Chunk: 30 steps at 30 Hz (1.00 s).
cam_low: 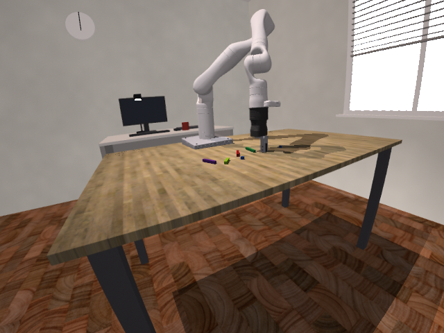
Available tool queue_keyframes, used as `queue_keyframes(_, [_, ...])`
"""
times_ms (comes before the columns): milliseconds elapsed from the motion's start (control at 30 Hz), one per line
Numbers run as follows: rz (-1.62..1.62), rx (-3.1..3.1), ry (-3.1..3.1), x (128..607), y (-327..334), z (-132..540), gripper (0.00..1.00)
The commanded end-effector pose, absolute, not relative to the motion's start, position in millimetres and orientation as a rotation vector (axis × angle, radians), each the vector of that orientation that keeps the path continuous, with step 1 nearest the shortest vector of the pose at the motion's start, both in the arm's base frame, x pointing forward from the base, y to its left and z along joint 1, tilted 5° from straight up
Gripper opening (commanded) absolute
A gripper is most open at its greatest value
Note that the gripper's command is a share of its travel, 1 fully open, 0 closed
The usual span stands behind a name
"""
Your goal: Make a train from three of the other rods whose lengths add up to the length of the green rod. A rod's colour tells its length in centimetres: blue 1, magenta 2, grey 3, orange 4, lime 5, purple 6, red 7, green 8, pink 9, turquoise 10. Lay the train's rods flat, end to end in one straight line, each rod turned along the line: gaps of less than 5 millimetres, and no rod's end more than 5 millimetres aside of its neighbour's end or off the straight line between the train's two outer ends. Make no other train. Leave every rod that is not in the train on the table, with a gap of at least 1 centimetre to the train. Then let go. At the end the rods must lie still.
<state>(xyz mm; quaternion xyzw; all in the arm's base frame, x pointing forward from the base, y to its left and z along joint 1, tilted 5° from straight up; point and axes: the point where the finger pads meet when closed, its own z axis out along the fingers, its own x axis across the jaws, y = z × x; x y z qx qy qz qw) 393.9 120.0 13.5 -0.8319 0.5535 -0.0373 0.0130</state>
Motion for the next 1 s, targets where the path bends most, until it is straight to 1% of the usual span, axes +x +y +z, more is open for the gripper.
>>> queue_keyframes(0, [-0.117,-2.591,1.724,394,120,14,0.24])
queue_keyframes(600, [-0.117,-2.591,1.724,394,120,19,0.24])
queue_keyframes(967, [-0.117,-2.591,1.724,390,121,70,0.24])
